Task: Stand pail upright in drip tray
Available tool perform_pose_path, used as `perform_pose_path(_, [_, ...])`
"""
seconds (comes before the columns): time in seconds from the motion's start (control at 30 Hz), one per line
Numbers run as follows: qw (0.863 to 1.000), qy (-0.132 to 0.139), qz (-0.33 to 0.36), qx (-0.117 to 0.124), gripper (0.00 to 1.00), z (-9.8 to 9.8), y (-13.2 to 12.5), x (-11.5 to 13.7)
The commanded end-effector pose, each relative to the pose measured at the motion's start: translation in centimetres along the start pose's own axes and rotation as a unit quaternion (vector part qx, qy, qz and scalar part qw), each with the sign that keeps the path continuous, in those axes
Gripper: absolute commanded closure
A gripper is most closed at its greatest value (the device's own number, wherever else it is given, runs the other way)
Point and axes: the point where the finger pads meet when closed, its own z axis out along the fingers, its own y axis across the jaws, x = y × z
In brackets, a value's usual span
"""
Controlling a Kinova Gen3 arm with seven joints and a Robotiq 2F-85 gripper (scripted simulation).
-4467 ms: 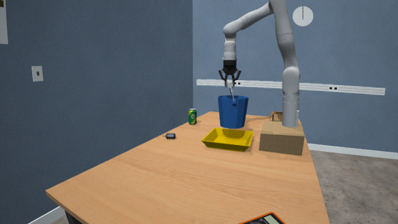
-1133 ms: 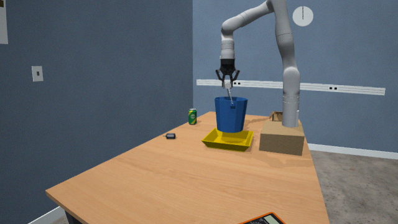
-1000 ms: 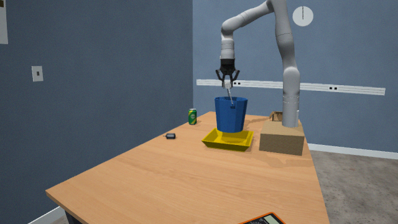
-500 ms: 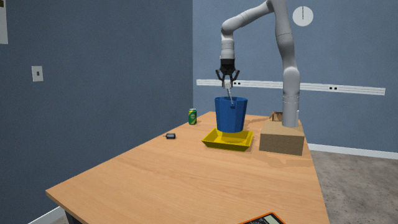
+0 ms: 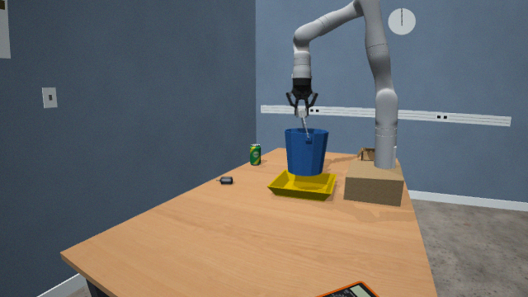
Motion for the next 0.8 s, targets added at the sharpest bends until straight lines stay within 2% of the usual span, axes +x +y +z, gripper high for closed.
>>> perform_pose_path(0.0, [1.000,0.002,0.000,-0.002,0.90,0.00,-0.02,-0.02])
perform_pose_path(0.77, [1.000,0.001,0.000,0.000,0.90,0.89,-0.07,0.00])
